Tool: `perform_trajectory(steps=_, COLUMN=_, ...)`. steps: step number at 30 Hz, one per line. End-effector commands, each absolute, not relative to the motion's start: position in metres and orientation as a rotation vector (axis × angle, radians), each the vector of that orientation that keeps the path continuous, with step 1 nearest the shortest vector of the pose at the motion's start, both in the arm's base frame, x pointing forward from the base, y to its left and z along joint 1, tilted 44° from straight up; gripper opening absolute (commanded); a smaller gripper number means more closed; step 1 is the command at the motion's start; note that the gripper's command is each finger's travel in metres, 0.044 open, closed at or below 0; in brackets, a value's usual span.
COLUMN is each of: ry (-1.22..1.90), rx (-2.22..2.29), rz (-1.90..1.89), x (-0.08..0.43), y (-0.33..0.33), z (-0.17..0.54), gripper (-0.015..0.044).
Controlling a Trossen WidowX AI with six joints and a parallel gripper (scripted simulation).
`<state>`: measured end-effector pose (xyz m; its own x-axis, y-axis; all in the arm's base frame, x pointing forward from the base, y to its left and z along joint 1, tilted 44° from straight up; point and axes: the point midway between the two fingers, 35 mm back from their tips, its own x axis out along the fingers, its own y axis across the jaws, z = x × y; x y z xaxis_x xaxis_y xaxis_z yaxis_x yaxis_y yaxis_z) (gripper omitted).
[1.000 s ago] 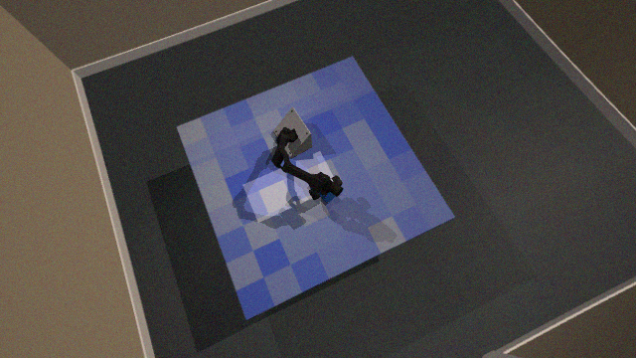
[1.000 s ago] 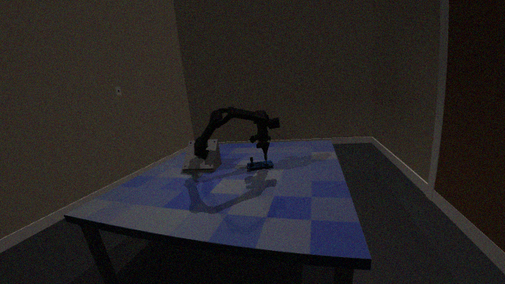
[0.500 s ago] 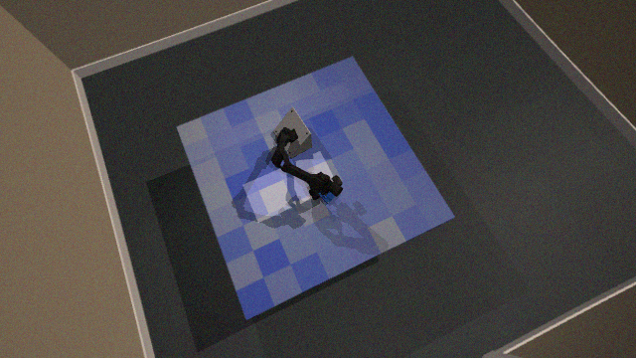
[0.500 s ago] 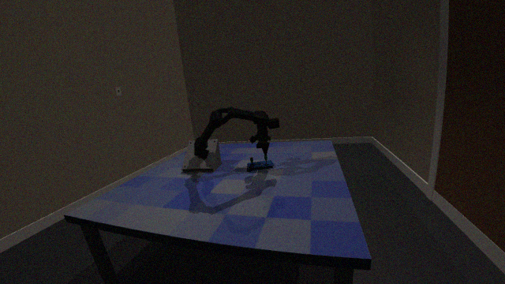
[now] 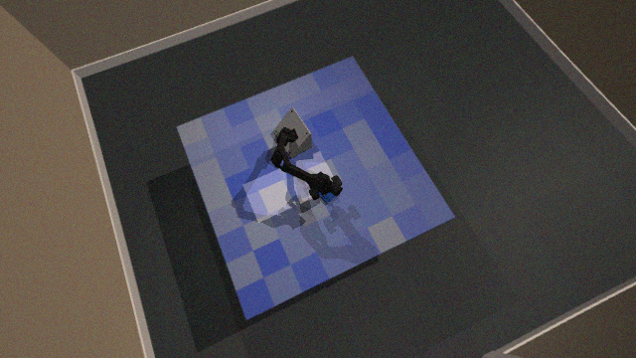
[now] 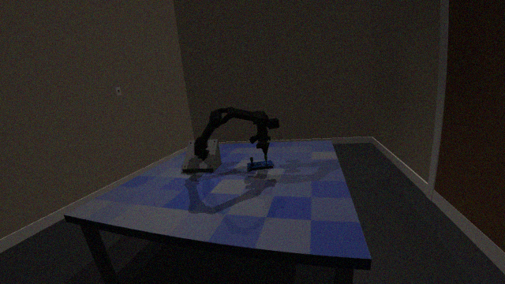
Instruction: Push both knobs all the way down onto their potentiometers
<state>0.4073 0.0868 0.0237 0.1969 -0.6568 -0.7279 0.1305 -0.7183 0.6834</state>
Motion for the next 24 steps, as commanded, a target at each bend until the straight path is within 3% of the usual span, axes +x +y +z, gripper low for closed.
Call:
perform_trajectory(steps=1, ry=-0.534, rx=1.831, rz=-1.610, x=0.4143, y=0.0675, z=0.0095, gripper=0.0000)
perform_trajectory(steps=24, ry=-0.534, rx=1.831, rz=-1.610, x=0.4159, y=0.0610, z=0.0026, gripper=0.0000)
